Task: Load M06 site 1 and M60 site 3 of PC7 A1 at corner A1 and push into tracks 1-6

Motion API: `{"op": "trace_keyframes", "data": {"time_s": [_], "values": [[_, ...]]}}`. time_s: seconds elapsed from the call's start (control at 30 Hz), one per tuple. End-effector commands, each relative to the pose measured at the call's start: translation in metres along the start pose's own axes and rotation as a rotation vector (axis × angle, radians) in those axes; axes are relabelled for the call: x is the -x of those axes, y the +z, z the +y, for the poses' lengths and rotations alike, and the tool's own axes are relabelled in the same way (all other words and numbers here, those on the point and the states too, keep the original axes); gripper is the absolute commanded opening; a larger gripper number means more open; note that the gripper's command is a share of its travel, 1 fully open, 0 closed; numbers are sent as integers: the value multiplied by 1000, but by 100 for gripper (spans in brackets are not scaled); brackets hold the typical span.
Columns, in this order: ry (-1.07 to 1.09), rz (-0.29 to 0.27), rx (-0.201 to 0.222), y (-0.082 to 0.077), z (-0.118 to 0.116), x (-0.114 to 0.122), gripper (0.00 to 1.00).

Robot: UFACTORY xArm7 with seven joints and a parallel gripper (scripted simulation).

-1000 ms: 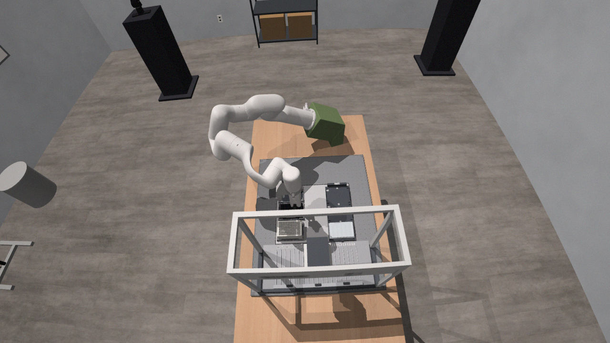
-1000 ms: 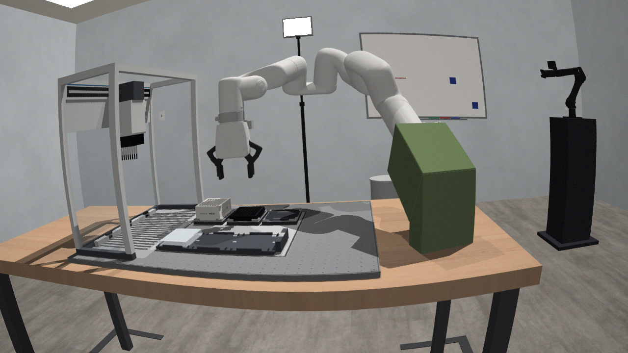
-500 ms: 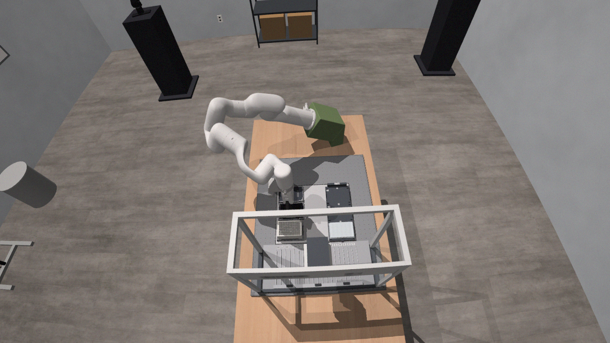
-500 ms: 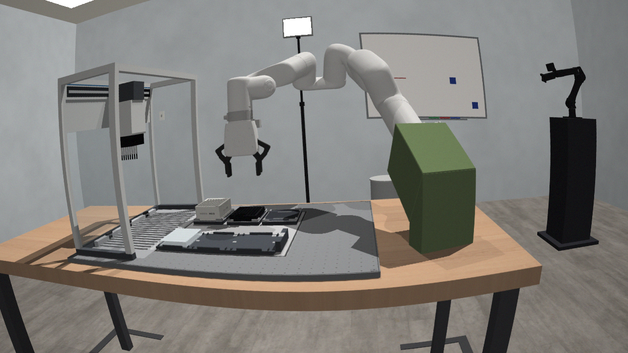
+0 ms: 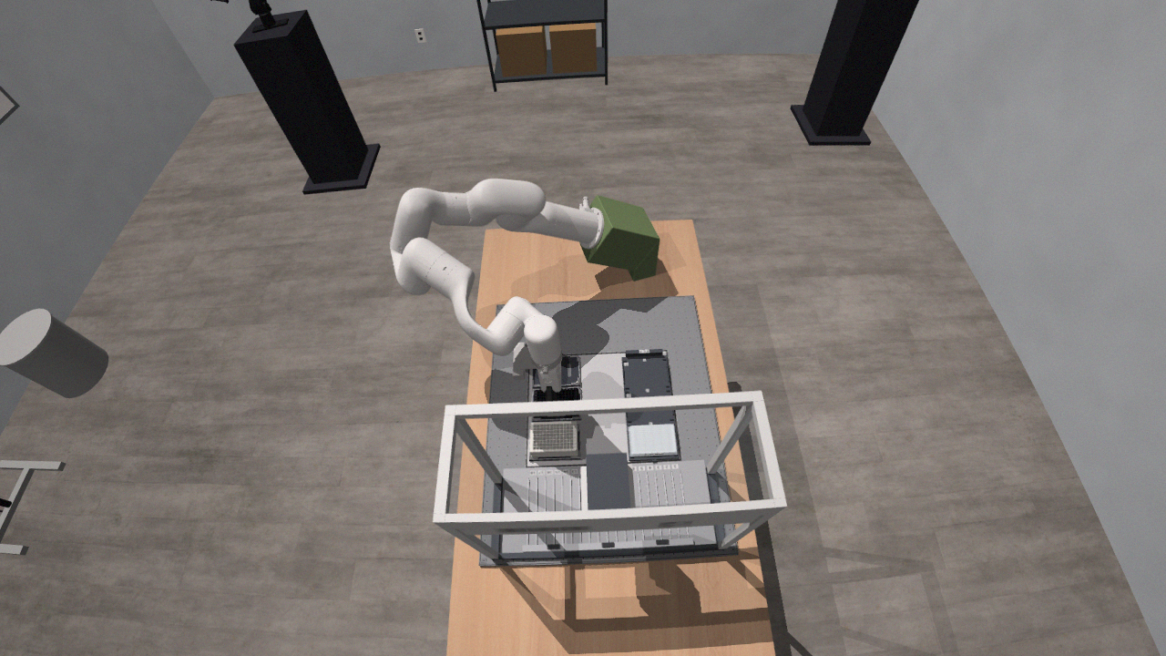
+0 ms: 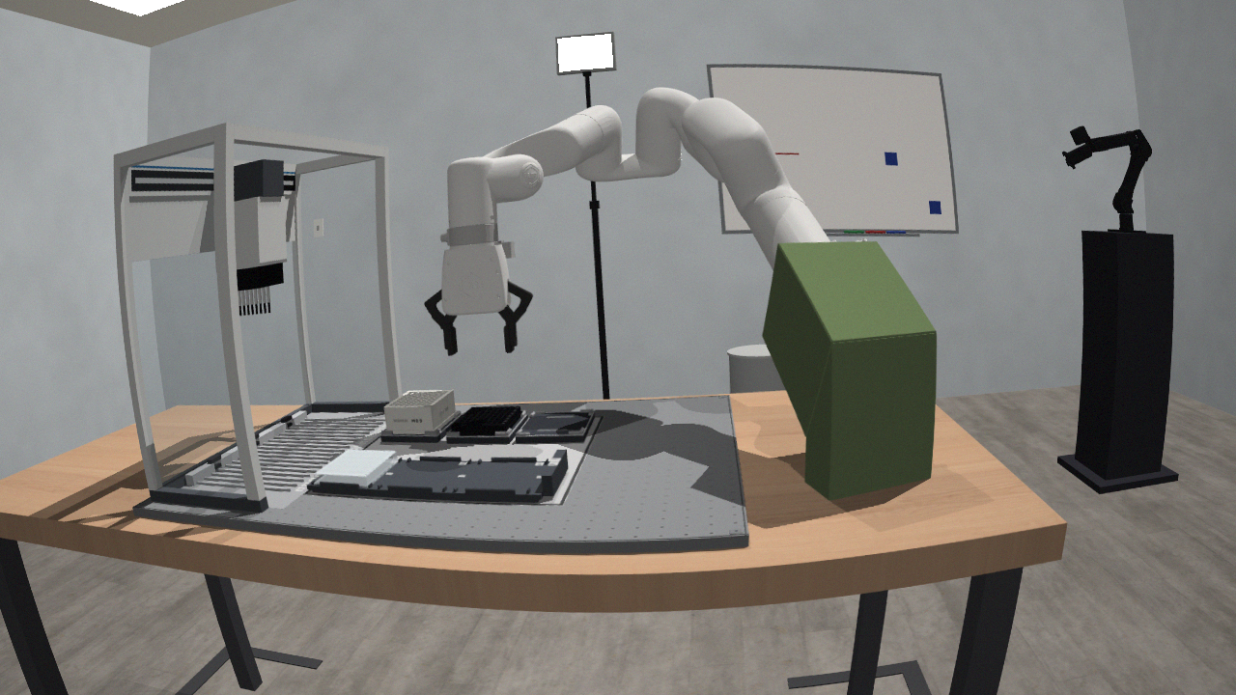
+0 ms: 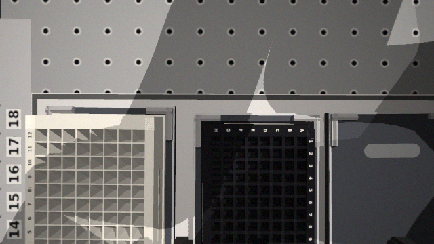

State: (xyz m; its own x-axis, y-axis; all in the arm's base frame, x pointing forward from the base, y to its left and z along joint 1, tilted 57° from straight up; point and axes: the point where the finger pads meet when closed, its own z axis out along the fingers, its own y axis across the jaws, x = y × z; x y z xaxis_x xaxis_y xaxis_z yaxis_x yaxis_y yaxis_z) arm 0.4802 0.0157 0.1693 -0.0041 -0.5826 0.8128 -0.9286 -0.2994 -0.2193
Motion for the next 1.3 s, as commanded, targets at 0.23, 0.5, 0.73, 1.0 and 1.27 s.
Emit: {"op": "trace_keyframes", "data": {"time_s": [0.23,0.5,0.73,1.0,1.27], "values": [[0,-2,-6,12,-2,1,100],[0,-2,-6,26,-2,1,100],[0,-2,-6,34,-2,1,100],[0,-2,-6,47,-2,1,100],[0,-2,-6,57,-2,1,100]]}}
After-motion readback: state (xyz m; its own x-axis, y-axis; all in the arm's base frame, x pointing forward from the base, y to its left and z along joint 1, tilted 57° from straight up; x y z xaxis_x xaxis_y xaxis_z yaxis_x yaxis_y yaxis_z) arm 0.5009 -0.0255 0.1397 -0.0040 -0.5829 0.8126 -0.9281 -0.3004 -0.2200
